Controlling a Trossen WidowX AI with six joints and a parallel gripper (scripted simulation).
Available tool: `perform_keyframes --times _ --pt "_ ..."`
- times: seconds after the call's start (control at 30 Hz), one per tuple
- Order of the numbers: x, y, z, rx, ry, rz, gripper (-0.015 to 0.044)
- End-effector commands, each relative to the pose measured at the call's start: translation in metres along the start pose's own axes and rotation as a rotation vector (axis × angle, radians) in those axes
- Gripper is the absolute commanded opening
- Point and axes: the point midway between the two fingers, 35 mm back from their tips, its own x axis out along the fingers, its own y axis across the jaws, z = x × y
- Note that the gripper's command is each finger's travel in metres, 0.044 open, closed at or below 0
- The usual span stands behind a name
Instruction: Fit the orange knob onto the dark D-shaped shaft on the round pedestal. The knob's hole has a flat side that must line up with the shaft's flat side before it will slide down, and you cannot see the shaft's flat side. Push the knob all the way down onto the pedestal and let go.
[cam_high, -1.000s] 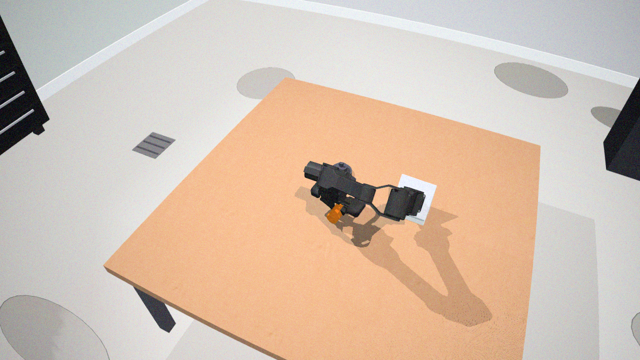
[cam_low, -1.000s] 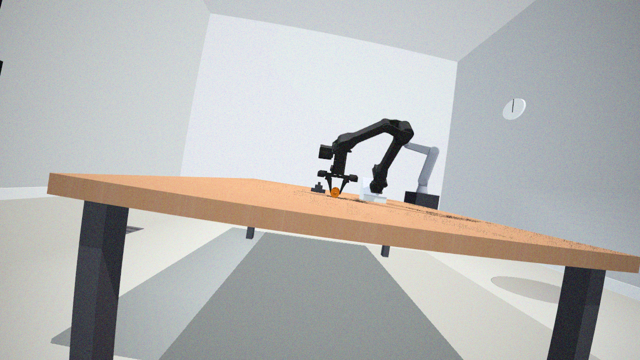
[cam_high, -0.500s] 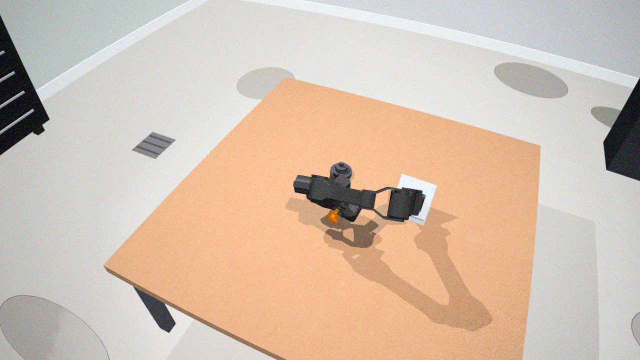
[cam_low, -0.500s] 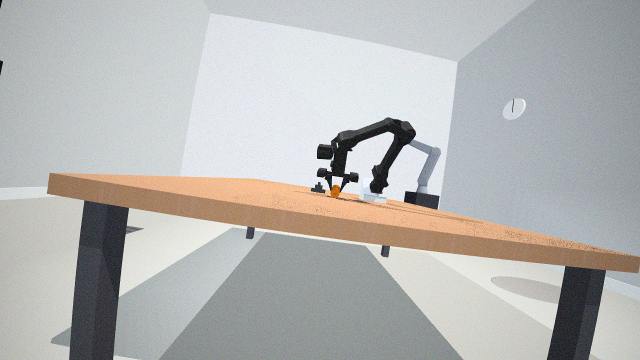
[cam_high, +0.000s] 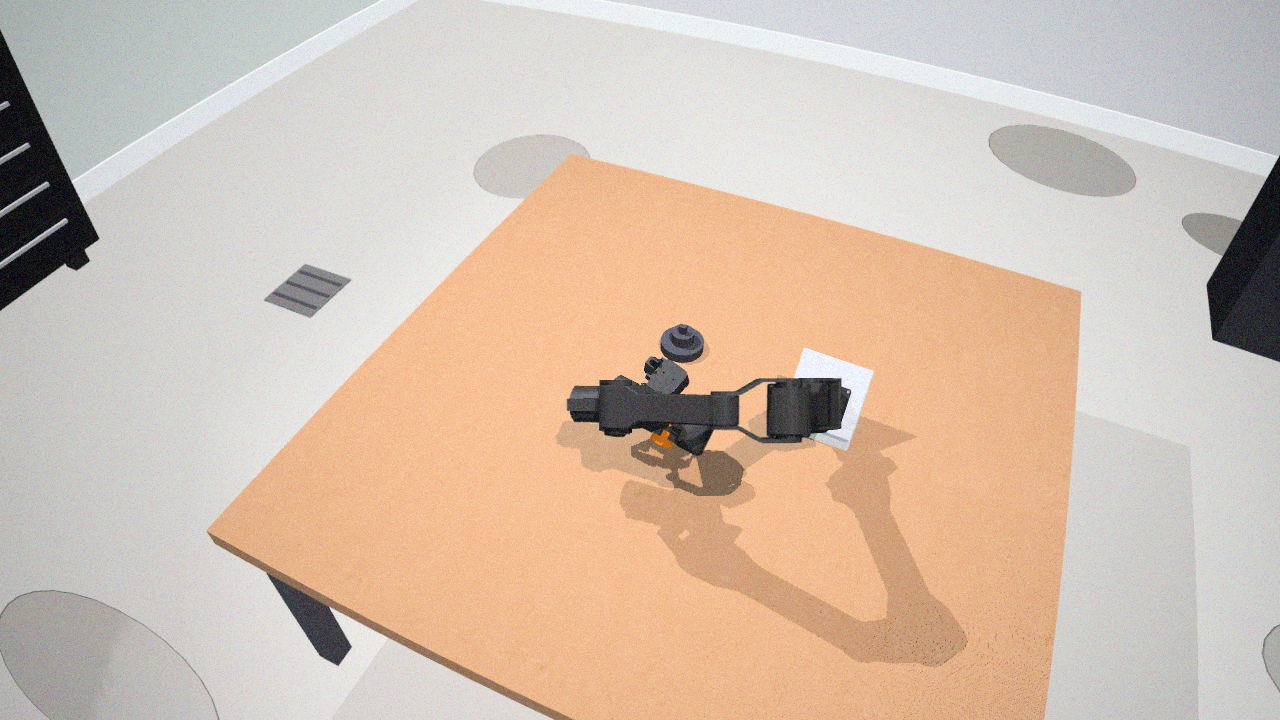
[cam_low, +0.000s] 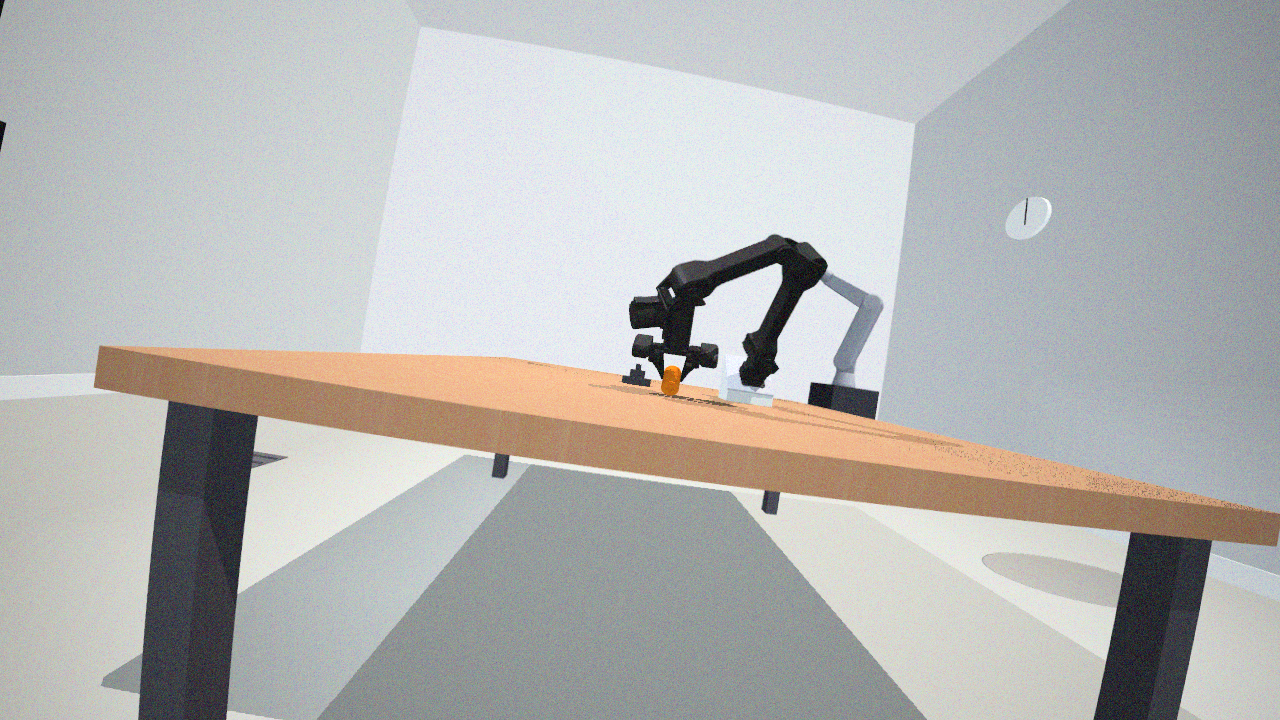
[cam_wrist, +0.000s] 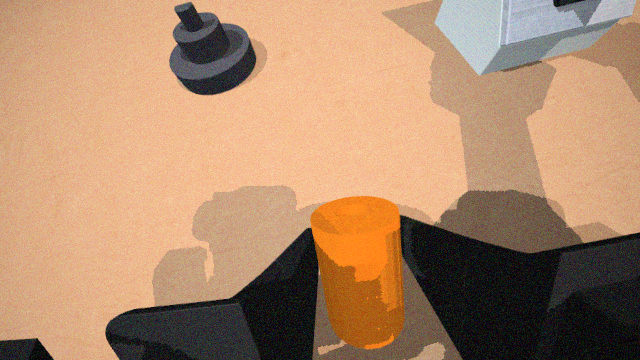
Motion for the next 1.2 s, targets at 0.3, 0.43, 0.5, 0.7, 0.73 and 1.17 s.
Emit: perform_keyframes --times 0.3,0.43,0.5,0.7,0.73,1.17 --pt "-0.01 0.001 -0.011 0.003 -0.222 0.002 0.0181" --pt "-0.012 0.001 -0.015 0.003 -0.291 0.002 0.0181" --pt "-0.013 0.001 -0.017 0.003 -0.325 0.002 0.0181" --pt "-0.016 0.001 -0.023 0.003 -0.429 0.001 0.0181" --pt "-0.017 0.001 -0.024 0.003 -0.446 0.001 0.0181" --pt "-0.02 0.001 -0.03 0.003 -0.516 0.001 0.0181"
